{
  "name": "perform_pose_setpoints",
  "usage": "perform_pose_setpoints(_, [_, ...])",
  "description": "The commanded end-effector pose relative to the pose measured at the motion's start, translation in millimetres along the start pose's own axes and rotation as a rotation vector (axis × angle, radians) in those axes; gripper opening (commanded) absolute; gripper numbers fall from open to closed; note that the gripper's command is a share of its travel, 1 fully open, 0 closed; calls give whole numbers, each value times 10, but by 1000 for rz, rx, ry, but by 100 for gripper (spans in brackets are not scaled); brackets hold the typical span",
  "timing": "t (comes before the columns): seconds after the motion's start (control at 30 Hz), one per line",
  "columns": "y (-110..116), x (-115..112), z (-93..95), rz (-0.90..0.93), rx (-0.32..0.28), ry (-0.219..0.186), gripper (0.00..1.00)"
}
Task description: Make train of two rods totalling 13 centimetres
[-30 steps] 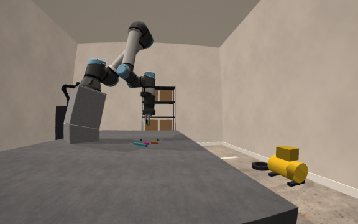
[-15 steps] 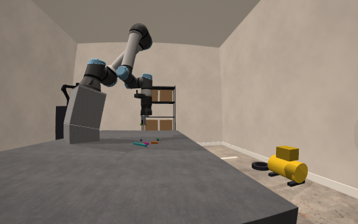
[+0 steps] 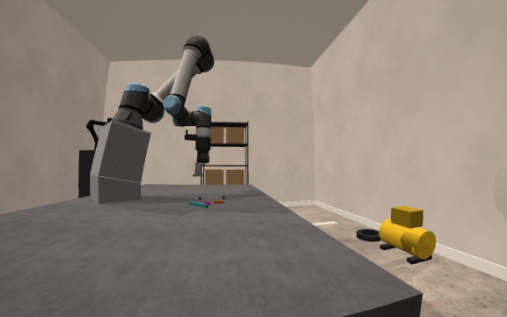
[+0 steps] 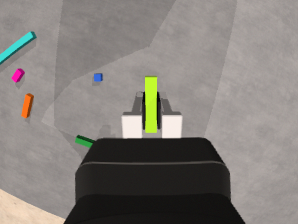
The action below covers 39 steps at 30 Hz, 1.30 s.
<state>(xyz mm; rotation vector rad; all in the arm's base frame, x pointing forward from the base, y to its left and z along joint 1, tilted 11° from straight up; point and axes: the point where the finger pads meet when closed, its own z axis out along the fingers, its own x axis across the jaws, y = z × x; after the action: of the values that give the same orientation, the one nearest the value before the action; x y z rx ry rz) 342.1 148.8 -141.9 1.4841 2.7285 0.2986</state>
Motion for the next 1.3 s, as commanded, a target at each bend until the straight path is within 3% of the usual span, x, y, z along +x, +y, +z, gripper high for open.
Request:
perform_pose_setpoints(0.0, [-11,81,-7,70,-1,-1,24])
perform_pose_setpoints(0.9, [-29,177,-9,151,-2,-1,24])
perform_pose_setpoints(1.27, [-28,179,91,153,-1,-1,24])
